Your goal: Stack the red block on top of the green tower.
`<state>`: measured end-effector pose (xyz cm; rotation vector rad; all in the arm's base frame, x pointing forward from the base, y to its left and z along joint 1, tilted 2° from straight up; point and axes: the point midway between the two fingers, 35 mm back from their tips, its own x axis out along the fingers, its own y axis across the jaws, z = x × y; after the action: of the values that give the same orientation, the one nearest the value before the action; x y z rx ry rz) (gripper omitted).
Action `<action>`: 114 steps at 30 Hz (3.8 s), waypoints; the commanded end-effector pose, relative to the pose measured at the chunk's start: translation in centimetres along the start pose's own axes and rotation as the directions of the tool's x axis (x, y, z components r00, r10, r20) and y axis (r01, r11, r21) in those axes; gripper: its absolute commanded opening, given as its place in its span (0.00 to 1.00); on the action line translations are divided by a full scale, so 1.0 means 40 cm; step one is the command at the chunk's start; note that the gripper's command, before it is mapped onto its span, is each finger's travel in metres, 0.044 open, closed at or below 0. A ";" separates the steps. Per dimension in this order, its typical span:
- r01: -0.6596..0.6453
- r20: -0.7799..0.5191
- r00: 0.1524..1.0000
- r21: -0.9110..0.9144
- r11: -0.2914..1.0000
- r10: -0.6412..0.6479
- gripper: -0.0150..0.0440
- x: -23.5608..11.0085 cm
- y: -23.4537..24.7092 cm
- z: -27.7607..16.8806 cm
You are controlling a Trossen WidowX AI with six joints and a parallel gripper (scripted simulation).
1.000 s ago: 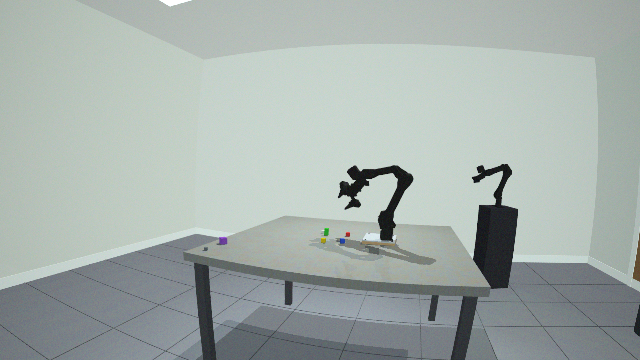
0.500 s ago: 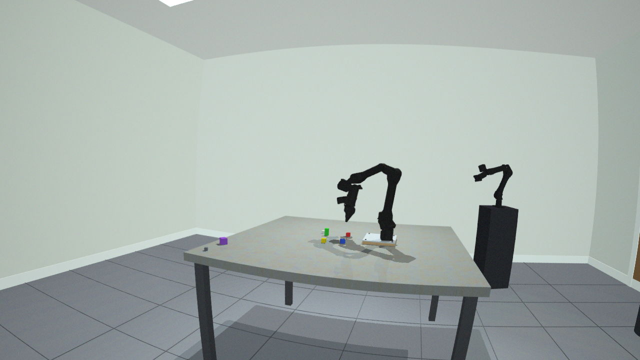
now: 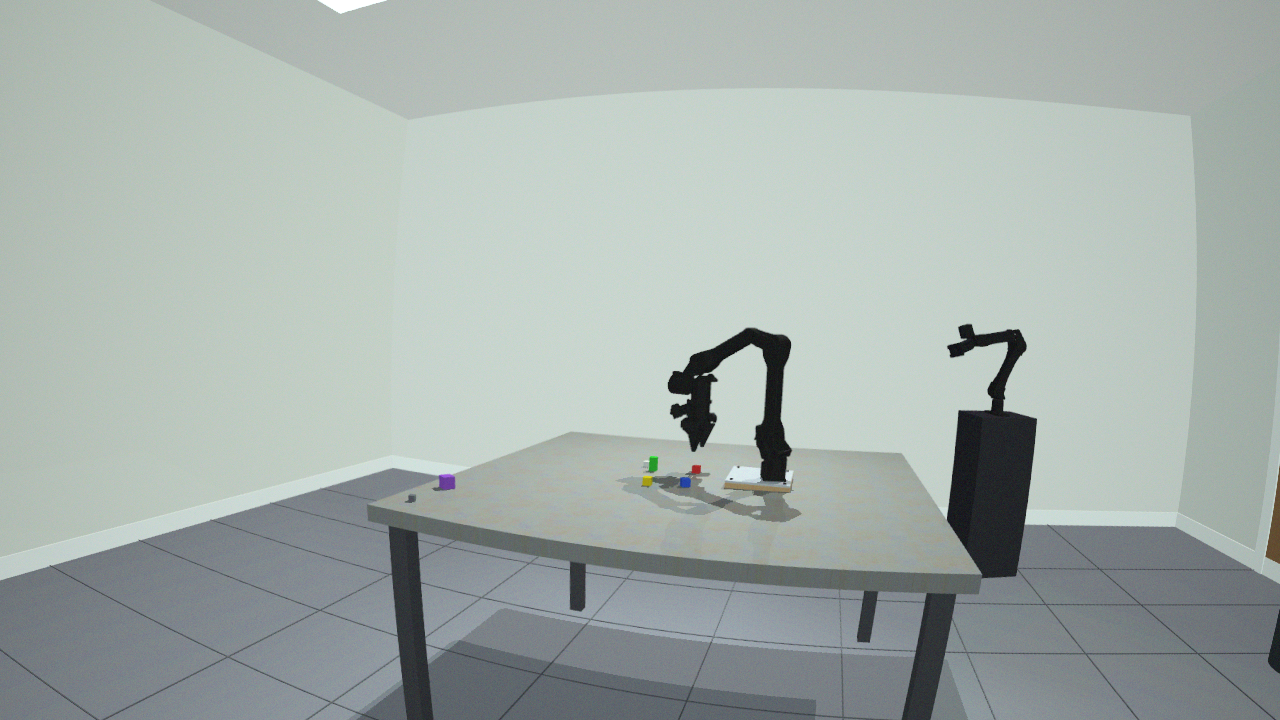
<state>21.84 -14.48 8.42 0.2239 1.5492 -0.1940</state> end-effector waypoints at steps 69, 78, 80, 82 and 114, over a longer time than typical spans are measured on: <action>0.004 -0.005 1.000 0.013 1.000 -0.004 0.32 0.164 -0.004 0.004; 0.004 -0.004 1.000 0.013 1.000 -0.004 0.25 0.119 -0.003 0.006; 0.004 -0.004 1.000 0.013 1.000 -0.004 0.25 0.092 -0.003 0.007; 0.004 -0.004 1.000 0.013 1.000 -0.004 0.25 0.065 -0.003 0.007; 0.005 -0.004 1.000 0.005 1.000 -0.005 0.25 -0.140 0.003 0.039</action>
<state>22.50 -14.65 13.77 0.2287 1.5545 -0.1957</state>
